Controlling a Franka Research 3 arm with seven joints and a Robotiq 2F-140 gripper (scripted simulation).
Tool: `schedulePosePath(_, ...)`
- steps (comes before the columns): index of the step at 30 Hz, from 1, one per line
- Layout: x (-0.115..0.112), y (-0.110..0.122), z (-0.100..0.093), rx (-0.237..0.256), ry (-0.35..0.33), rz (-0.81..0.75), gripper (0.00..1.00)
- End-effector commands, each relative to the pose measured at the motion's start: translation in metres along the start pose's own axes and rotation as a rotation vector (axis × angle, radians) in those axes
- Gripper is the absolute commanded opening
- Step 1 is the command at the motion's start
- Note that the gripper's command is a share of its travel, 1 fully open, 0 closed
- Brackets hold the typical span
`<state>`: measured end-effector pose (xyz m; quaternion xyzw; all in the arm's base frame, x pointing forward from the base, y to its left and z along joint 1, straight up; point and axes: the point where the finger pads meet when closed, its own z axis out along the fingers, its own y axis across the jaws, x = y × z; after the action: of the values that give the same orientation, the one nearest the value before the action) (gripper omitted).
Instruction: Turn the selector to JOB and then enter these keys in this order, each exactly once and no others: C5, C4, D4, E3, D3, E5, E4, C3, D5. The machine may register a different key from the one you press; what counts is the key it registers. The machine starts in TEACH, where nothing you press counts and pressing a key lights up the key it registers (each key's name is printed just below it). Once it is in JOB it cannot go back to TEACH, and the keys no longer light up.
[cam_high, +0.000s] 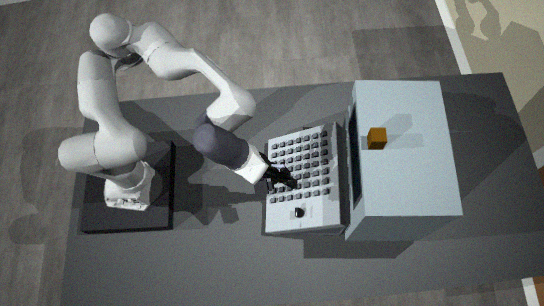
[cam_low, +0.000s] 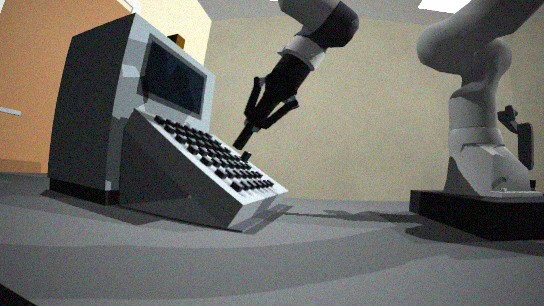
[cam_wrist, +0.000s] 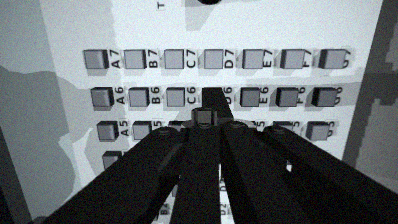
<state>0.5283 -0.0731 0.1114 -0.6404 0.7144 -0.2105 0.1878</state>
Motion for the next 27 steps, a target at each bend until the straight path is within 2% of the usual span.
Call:
schedulePosePath(1, -0.001, 0.002, -0.005, -0.007, -0.003, 0.005, 0.10)
schedulePosePath(16, -0.002, 0.002, -0.010, -0.007, -0.003, 0.005, 0.10)
schedulePosePath(25, -0.031, 0.002, -0.010, -0.007, -0.003, 0.005, 0.10)
schedulePosePath(27, -0.031, 0.002, -0.010, -0.007, -0.003, 0.005, 0.10)
